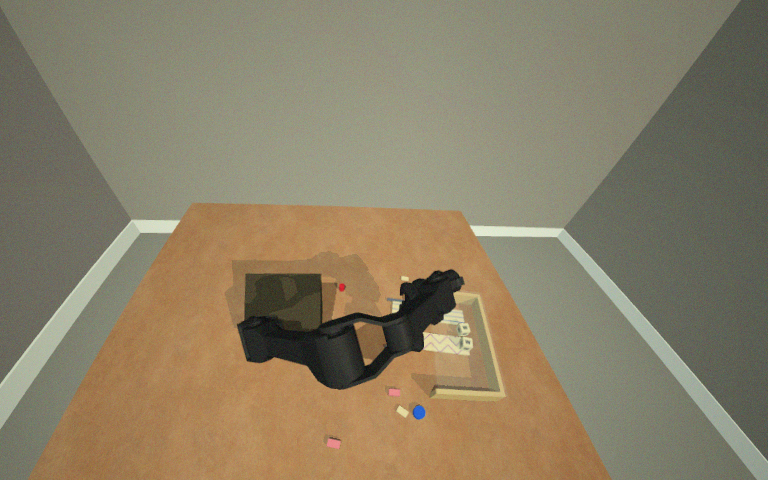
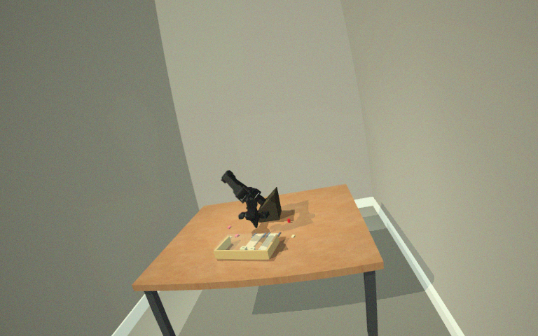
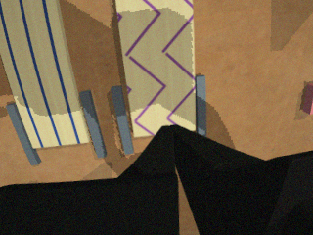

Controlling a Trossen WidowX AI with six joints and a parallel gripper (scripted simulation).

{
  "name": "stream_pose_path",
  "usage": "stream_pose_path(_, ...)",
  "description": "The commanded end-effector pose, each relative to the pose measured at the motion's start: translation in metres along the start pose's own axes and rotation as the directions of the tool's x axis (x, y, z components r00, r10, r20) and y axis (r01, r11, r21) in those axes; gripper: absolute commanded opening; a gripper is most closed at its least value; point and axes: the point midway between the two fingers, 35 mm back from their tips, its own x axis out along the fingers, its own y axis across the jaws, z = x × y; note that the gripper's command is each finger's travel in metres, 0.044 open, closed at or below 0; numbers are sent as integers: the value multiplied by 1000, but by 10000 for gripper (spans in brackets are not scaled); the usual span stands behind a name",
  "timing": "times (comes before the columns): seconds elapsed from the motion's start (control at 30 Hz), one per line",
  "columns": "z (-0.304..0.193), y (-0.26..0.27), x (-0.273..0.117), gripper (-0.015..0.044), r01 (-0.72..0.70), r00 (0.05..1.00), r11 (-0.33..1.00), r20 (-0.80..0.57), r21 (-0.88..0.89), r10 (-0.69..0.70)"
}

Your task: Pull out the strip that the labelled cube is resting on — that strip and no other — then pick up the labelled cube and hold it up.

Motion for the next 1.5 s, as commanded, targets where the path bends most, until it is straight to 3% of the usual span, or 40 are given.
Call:
stream_pose_path(0.0,-2,1,7,0,0,1000,1000,-5,-9,0)
stream_pose_path(0.97,-1,-2,55,0,3,1000,1000,-4,-9,-3)
stream_pose_path(1.47,-1,-3,56,0,3,1000,1000,-4,-9,-3)
